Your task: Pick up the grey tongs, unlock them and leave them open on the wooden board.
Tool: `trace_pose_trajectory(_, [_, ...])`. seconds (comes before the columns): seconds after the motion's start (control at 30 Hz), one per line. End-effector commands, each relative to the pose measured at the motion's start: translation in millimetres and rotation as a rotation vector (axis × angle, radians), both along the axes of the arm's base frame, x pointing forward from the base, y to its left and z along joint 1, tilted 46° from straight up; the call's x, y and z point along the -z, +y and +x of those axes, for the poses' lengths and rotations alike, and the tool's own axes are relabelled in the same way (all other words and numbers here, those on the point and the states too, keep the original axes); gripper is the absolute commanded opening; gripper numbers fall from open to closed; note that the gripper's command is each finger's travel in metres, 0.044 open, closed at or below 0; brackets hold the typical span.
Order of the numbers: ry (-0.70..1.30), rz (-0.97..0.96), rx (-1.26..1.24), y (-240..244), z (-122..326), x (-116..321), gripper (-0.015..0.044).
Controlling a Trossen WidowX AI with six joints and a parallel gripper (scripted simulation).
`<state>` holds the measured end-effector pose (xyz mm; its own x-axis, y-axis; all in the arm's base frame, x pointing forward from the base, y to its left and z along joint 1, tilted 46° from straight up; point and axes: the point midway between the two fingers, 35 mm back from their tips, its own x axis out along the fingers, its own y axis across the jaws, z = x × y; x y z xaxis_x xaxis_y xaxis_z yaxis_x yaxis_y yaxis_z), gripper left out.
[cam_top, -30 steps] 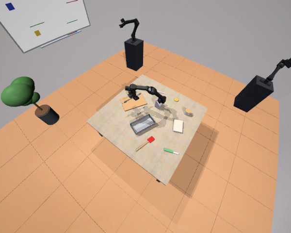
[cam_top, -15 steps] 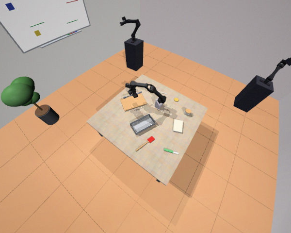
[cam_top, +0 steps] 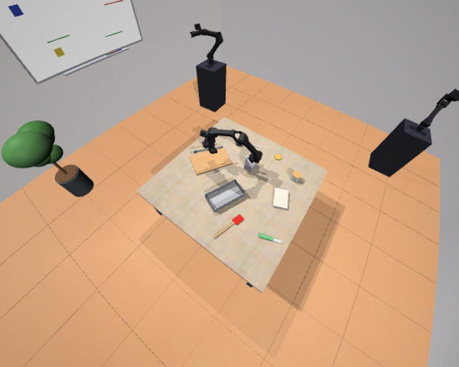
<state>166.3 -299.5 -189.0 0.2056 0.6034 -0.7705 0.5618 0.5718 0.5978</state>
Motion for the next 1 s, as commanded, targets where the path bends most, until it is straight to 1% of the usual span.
trace_pose_trajectory(0.0, [-0.040,-0.044,0.054,-5,0,1,-0.0150])
trace_pose_trajectory(0.47, [-0.152,-0.158,0.189,-5,-5,9,-0.0150])
trace_pose_trajectory(0.97, [-0.275,-0.274,0.314,1,-12,5,-0.0150])
